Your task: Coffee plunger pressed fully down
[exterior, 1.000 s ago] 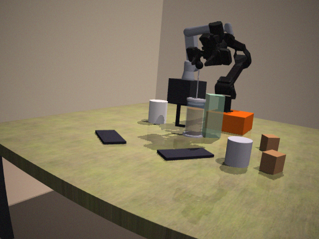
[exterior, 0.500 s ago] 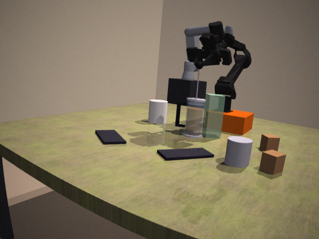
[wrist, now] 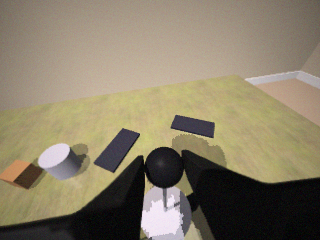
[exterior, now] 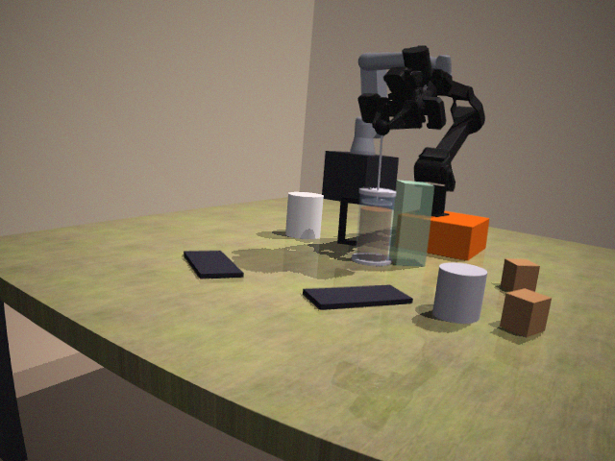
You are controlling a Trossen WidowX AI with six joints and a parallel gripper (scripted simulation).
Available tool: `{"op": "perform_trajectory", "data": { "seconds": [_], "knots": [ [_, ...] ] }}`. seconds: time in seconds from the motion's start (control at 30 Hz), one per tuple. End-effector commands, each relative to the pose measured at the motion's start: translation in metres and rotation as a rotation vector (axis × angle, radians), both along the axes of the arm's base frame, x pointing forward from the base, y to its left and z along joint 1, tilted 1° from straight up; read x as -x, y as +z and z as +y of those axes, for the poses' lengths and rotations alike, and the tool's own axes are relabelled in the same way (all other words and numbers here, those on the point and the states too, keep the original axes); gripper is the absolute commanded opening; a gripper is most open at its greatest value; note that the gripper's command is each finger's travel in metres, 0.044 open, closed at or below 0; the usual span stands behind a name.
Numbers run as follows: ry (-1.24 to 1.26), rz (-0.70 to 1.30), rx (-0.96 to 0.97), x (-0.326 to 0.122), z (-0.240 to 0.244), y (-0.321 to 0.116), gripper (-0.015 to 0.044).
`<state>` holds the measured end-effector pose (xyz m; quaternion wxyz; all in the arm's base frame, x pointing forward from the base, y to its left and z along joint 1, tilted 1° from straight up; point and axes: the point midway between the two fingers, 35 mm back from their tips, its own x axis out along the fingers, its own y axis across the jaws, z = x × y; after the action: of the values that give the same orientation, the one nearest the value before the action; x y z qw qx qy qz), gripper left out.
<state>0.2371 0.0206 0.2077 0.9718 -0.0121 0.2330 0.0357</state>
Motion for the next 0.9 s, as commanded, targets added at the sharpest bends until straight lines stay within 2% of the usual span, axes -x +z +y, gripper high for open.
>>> {"op": "perform_trajectory", "data": {
  "seconds": [0.0, 0.87],
  "knots": [
    [0.004, 0.034, 0.006, 0.001, 0.0, -0.019, 0.0122],
    [0.004, 0.033, 0.006, -0.005, 0.0, -0.061, 0.0122]
  ]
}}
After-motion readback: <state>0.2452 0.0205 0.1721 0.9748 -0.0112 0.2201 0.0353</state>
